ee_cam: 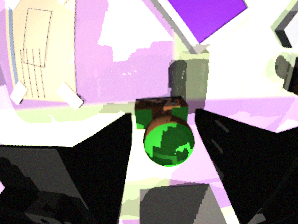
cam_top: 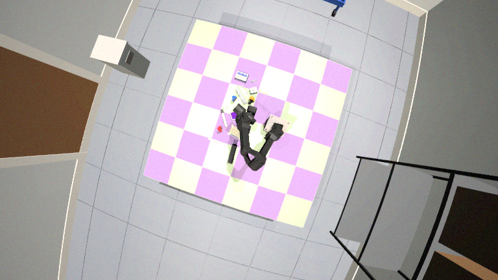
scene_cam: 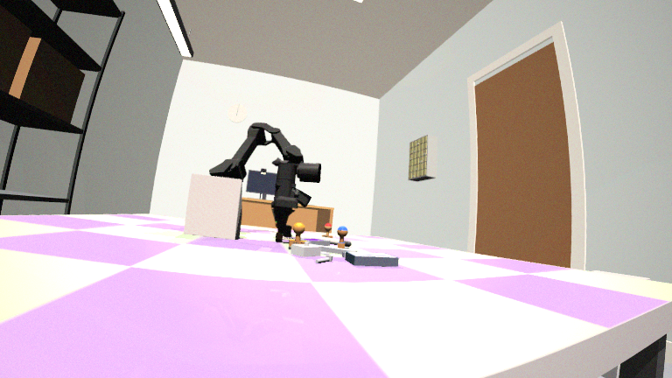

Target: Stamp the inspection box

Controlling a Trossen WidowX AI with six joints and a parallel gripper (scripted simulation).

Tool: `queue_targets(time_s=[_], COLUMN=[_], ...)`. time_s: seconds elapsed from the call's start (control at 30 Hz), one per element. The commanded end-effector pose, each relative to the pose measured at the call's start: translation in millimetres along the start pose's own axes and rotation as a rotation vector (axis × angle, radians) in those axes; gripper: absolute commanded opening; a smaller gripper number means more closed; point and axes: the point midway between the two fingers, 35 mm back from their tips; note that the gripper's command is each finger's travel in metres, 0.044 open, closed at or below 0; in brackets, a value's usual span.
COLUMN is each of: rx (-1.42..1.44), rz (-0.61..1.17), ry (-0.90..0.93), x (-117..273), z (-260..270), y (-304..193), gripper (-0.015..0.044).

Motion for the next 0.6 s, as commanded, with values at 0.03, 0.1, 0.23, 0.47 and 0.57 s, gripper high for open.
queue_targets(time_s=[0.03, 0.1, 0.23, 0.47, 0.57], rx=[-0.009, -0.009, -0.002, -0.002, -0.002], rz=[0.008, 0.008, 0.003, 0.003, 0.003], ry=[0.008, 0.008, 0.002, 0.002, 0.002], x=[-6.0, -6.0, -3.8, -3.8, -3.8], z=[0.3, 0.3, 0.1, 0.1, 0.1], y=[-3.0, -3.0, -1.3, -1.3, -1.3], gripper=[0.0228, 0.0228, 0.0208, 0.0161, 0.0141])
Point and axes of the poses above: the point midway between the two fingers, 35 mm back from their tips, its own x axis back along the fingers, its own z axis across the jaws, y = z × x, and after that the axes turned 10 degrees about -x, right-handed
